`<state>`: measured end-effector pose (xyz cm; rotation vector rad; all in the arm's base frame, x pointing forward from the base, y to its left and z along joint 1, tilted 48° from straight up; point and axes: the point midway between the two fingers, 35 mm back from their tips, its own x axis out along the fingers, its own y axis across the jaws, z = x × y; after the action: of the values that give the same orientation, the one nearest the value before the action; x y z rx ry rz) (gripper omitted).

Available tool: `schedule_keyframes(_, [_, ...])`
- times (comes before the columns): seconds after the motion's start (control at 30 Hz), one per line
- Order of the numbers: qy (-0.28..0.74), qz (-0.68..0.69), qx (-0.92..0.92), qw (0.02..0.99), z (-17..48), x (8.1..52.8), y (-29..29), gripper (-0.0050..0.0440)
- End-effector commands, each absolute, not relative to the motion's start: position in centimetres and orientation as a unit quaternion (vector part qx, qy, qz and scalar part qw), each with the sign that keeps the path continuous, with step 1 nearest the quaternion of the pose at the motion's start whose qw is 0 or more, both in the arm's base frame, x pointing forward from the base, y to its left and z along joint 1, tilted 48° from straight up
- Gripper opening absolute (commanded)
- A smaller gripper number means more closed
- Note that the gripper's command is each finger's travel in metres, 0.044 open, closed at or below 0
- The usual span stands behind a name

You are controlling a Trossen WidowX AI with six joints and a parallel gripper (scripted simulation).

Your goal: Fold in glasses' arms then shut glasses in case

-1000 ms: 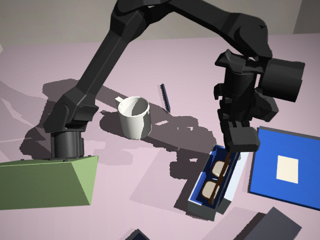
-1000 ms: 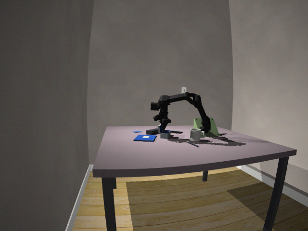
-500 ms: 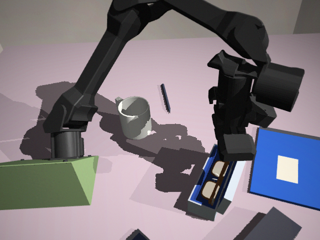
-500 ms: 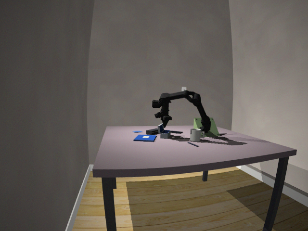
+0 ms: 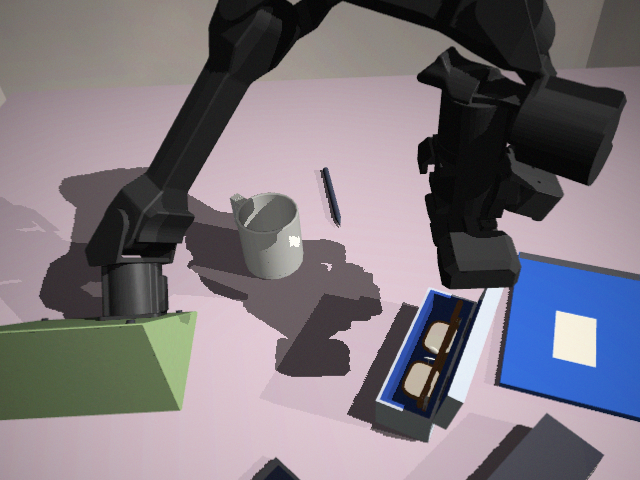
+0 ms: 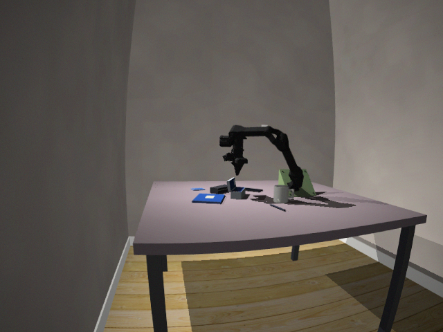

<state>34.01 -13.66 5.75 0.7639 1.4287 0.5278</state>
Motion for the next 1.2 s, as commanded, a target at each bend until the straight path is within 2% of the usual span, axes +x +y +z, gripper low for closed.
schedule_keyframes(0.0, [0.632, 0.231, 0.339, 0.658, 5.7, 34.0, -13.7, 0.0000])
schedule_keyframes(0.37, [0.658, 0.136, 0.430, 0.603, 5.3, 34.5, -14.2, 0.0000])
schedule_keyframes(1.17, [0.659, -0.122, 0.623, 0.403, 4.2, 35.6, -15.4, 0.0000])
